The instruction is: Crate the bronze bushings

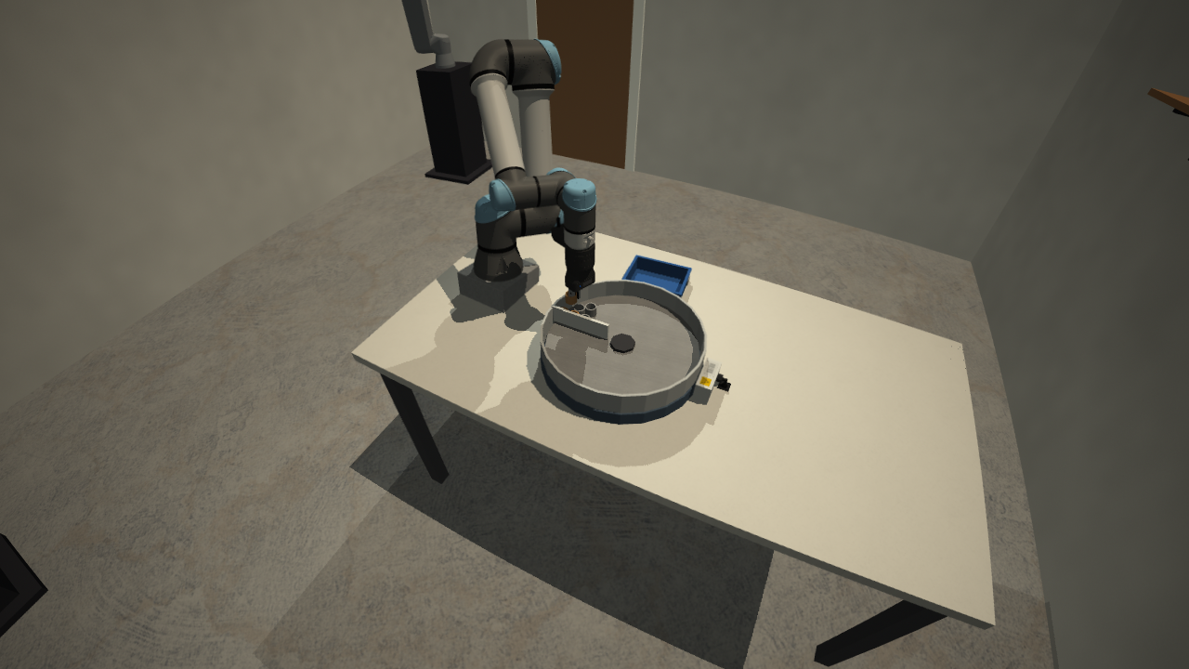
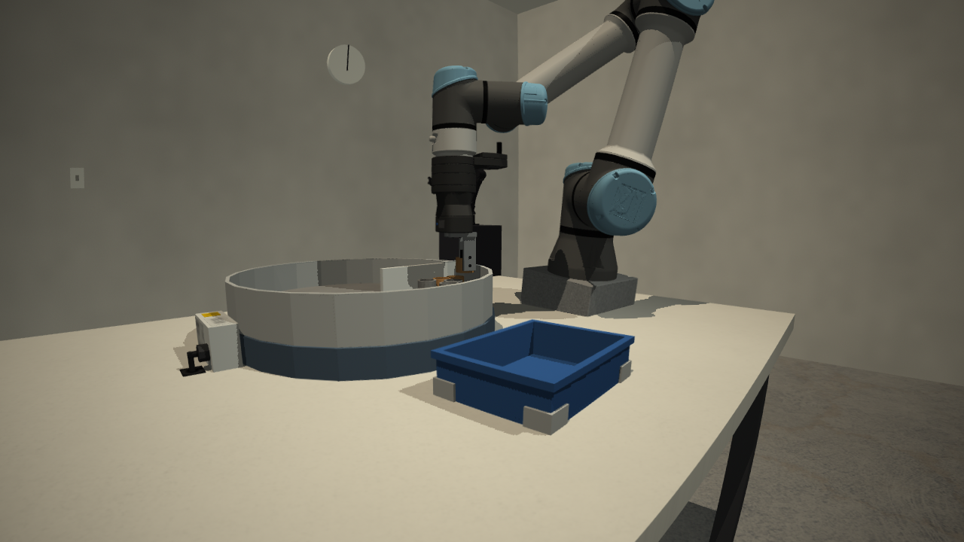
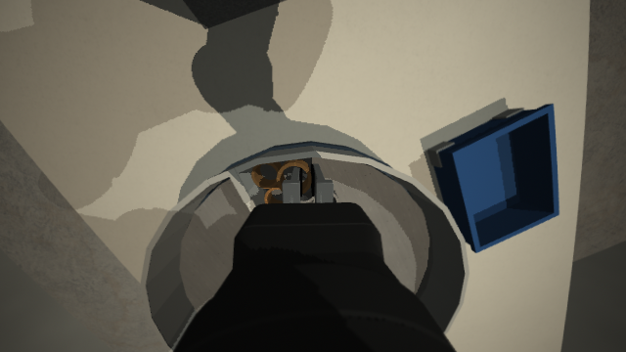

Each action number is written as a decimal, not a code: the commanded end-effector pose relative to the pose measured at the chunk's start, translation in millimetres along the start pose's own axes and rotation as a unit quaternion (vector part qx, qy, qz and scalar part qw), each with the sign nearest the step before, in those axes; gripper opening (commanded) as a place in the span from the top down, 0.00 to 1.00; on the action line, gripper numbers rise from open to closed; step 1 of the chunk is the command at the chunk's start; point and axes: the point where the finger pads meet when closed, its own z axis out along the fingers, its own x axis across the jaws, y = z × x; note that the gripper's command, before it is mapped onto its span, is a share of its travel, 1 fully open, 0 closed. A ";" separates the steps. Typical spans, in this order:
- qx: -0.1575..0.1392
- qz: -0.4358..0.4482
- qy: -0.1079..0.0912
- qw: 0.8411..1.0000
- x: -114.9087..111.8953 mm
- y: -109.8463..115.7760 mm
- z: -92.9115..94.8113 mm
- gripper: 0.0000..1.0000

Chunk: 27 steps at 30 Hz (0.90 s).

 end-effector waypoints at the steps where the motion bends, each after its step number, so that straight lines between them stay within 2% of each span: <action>1: 0.000 0.000 0.000 1.000 -0.1 0.3 -0.3 1.00; 6: -0.001 0.000 0.000 1.000 -0.1 0.3 -7.8 1.00; 18: -0.001 0.000 0.000 1.000 -0.1 0.3 -7.8 1.00; 23: -0.001 0.000 0.000 1.000 -0.1 0.4 -36.7 1.00; 27: -0.001 0.000 0.000 1.000 -0.1 0.4 -36.7 1.00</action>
